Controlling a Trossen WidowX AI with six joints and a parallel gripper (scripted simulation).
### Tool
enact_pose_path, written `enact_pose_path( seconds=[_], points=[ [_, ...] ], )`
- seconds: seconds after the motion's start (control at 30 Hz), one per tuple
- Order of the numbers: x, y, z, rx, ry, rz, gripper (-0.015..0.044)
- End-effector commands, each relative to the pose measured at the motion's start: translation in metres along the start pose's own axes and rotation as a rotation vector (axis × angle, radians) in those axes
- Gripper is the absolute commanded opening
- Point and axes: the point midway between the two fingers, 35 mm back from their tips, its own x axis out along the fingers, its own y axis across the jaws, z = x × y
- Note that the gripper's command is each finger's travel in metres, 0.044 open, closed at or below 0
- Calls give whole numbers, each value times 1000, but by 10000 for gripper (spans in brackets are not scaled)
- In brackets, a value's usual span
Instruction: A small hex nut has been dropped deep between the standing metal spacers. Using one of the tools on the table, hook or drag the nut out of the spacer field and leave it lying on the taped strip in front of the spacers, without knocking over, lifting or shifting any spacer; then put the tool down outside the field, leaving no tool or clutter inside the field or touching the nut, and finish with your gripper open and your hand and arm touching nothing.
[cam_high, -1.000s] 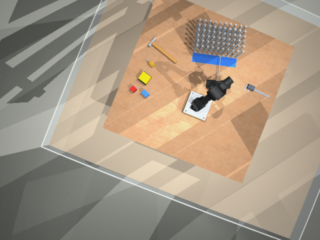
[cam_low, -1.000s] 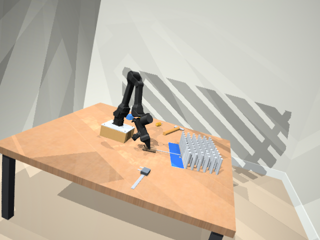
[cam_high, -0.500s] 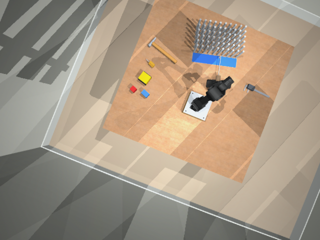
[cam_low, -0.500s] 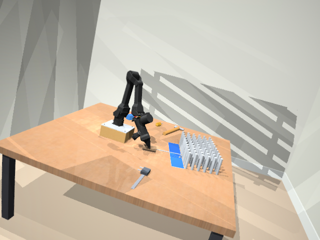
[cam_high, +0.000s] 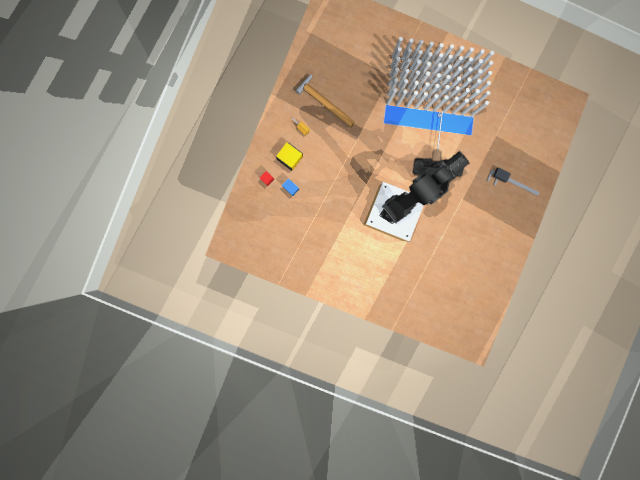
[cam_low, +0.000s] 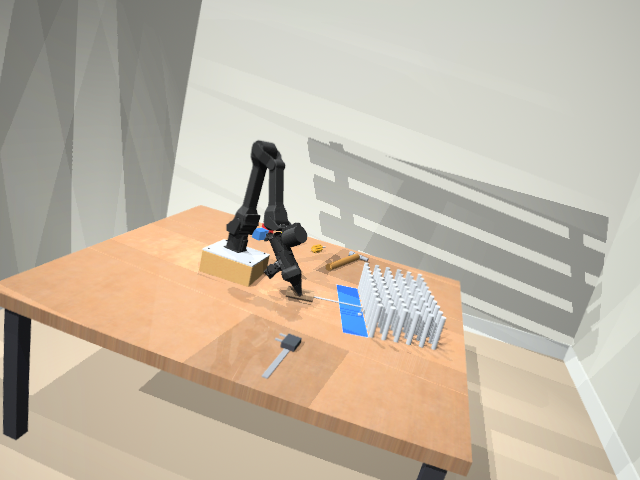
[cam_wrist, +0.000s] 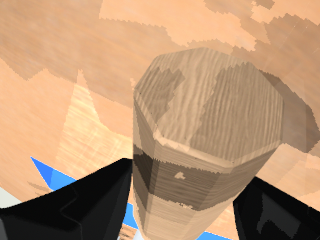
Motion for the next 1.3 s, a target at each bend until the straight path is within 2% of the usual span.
enact_pose_path(
  seconds=[0.0,0.67,0.9,1.27],
  points=[
    [-2,2,-4,-5,7,2,0],
    [-36,4,26,-6,4,2,0],
    [-47,16,11,-7,4,3,0],
    [-88,37,-25,-7,5,4,0]
  ],
)
